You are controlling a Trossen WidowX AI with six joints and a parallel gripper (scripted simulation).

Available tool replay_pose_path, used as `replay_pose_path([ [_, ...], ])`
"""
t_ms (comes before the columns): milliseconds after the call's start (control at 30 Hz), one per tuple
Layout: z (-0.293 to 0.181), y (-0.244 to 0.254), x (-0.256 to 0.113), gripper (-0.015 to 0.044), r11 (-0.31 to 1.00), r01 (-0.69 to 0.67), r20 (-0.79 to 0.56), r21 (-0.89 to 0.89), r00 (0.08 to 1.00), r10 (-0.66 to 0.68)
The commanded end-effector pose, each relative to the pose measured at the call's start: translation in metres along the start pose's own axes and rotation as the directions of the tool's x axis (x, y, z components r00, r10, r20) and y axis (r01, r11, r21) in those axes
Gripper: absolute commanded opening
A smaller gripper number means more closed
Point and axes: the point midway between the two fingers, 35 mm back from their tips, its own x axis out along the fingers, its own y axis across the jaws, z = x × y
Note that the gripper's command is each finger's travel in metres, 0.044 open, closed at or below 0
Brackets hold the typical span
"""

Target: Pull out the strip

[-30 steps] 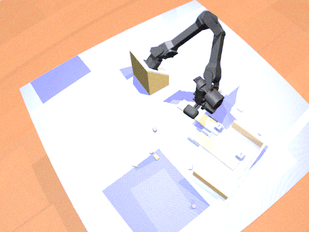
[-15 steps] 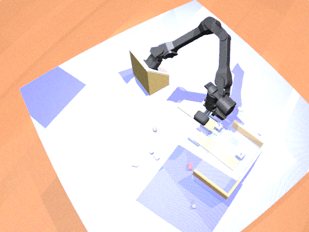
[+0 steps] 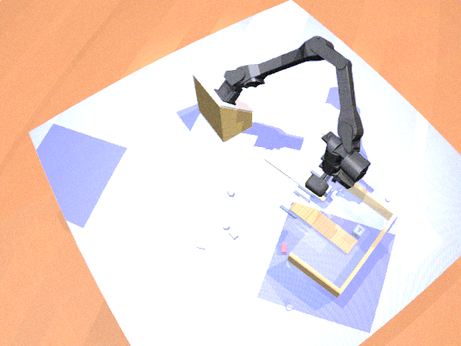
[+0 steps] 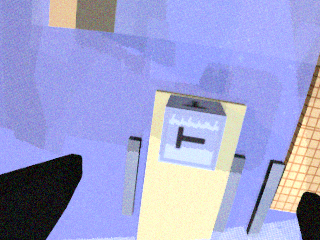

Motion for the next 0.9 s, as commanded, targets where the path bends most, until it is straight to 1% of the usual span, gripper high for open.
replay_pose_path([
  [0, 0.005, 0.001, 0.002, 0.0387, 1.000, -0.004, -0.006, 0.007, 1.000, 0.004],
  [167, 0.006, 0.001, 0.010, 0.0256, 1.000, -0.003, -0.006, 0.007, 1.000, 0.003],
  [200, 0.006, 0.001, 0.012, 0.0250, 1.000, -0.003, -0.006, 0.007, 1.000, 0.003],
  [867, 0.006, 0.001, 0.044, 0.0250, 1.000, -0.005, -0.006, 0.007, 1.000, 0.005],
])
